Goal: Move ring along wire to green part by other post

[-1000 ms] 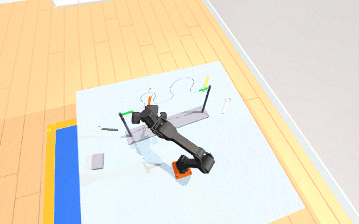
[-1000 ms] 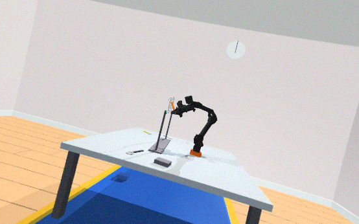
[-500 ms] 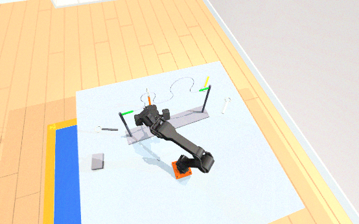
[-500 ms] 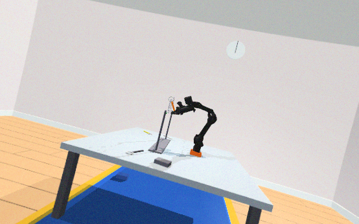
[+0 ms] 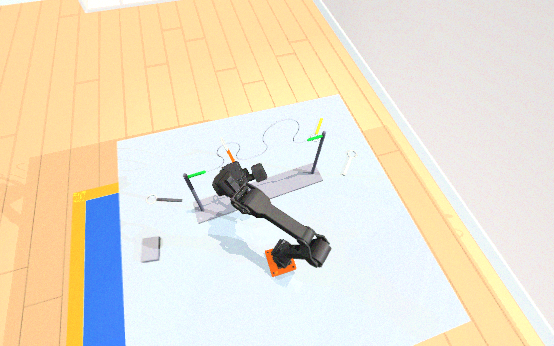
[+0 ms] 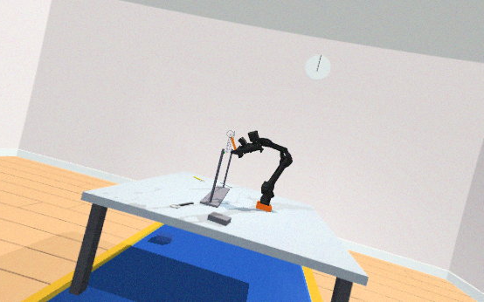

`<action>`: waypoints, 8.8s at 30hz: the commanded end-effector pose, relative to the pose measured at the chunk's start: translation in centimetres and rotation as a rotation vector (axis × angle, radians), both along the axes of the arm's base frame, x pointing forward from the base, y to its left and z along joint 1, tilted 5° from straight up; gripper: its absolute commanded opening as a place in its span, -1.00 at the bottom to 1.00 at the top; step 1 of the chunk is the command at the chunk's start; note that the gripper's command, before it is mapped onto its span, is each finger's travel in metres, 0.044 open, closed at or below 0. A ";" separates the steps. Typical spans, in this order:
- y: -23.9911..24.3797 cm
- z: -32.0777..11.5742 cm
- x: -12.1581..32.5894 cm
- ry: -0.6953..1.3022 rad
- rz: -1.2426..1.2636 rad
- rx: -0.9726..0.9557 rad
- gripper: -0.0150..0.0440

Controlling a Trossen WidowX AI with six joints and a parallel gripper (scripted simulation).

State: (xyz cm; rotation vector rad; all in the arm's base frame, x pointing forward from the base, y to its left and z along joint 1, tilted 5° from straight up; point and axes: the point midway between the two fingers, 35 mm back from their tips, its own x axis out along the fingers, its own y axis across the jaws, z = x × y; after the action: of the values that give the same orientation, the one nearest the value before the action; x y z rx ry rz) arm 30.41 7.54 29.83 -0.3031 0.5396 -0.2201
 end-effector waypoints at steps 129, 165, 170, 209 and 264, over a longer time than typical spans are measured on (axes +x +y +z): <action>-5.2 -6.8 0.5 -0.041 0.073 -0.734 -1.00; 5.4 -14.0 0.6 -0.081 0.009 0.088 -1.00; 6.6 -14.1 0.6 -0.083 0.004 0.148 -1.00; 11.7 -14.4 0.7 -0.089 -0.003 0.245 -1.00; 12.7 -15.9 0.7 -0.087 0.001 0.244 -0.11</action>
State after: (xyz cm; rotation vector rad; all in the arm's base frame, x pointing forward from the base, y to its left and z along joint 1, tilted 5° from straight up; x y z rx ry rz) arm 31.10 20.28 13.96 -0.0562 0.4745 -0.1638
